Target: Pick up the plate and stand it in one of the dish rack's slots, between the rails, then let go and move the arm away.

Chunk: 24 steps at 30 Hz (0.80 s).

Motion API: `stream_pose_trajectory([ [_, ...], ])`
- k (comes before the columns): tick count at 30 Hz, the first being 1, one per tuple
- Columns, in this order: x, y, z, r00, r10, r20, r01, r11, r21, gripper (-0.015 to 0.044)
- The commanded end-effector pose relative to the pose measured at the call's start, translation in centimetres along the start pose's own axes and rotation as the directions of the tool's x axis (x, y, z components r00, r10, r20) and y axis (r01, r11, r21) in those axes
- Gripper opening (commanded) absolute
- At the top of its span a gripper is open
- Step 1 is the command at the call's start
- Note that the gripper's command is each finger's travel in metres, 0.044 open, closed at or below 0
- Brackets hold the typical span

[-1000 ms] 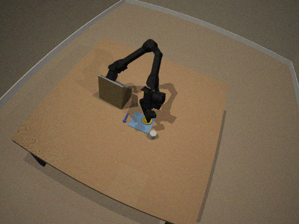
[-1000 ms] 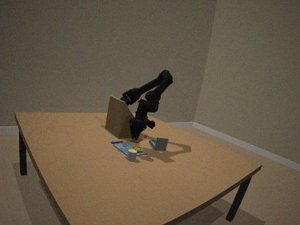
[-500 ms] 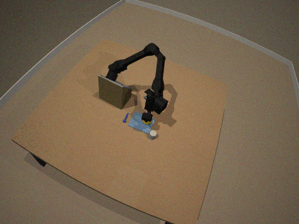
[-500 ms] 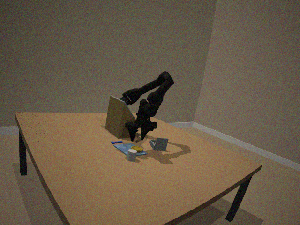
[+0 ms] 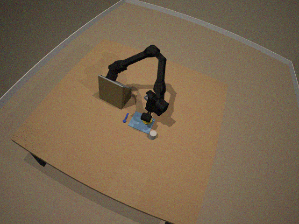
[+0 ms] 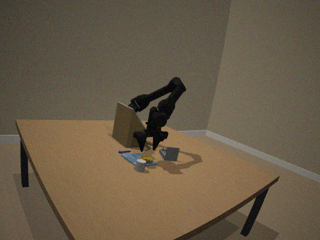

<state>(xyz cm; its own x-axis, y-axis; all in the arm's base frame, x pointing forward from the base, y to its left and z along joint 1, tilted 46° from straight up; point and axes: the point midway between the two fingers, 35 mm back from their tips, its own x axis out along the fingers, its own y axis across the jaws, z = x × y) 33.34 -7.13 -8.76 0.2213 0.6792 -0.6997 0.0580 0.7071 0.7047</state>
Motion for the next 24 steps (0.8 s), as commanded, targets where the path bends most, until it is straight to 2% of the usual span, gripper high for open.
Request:
stream_pose_trajectory([
  [1,0.6,0.0,0.0,1.0,0.003,0.0,-0.003,1.0,0.006,0.04],
  [24,4.3,0.1,0.0,1.0,0.005,0.0,-0.005,1.0,0.006,0.04],
])
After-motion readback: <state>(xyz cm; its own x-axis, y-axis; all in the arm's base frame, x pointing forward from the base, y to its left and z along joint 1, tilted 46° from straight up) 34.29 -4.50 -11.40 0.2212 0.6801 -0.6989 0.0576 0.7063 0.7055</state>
